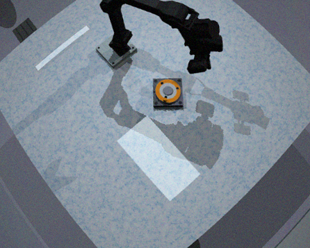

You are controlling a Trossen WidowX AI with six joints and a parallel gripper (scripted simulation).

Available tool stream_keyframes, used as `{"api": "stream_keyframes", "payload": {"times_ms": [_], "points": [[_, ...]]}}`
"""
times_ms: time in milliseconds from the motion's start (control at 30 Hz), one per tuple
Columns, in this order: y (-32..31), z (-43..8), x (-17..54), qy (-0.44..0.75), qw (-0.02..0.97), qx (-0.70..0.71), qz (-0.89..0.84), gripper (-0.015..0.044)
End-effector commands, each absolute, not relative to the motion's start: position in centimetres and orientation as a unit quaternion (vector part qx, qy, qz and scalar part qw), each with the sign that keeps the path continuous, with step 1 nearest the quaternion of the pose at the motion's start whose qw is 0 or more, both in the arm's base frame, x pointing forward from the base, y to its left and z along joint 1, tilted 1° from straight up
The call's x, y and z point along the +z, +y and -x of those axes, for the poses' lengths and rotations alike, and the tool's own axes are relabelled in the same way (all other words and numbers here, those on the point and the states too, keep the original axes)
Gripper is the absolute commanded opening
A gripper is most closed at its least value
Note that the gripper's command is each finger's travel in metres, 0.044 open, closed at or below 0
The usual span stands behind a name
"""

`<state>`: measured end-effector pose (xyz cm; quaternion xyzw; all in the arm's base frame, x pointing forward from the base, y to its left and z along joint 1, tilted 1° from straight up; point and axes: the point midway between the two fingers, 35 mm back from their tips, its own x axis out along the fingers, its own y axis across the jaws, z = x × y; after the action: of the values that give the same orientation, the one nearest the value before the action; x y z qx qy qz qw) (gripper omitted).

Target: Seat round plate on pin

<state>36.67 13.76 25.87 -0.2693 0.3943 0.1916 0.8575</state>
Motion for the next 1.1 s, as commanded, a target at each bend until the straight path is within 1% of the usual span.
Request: {"api": "stream_keyframes", "payload": {"times_ms": [0, 133, 200, 300, 533, 867, 1067], "points": [[9.5, -37.2, 21.3, 0.49, 0.833, 0.145, 0.21, 0.0], [3.3, -36.3, 15.4, 0.613, 0.779, 0.07, 0.111, 0.0], [2.3, -36.0, 14.5, 0.633, 0.767, 0.057, 0.09, 0.0], [-0.8, -34.5, 11.6, 0.692, 0.721, 0.011, 0.021, 0.0], [-0.8, -34.6, 11.1, 0.697, 0.717, 0.007, 0.016, 0.0], [-0.7, -34.8, 6.7, 0.697, 0.717, 0.007, 0.016, 0.0], [-1.0, -34.6, 6.6, 0.697, 0.717, 0.007, 0.016, 0.0]]}}
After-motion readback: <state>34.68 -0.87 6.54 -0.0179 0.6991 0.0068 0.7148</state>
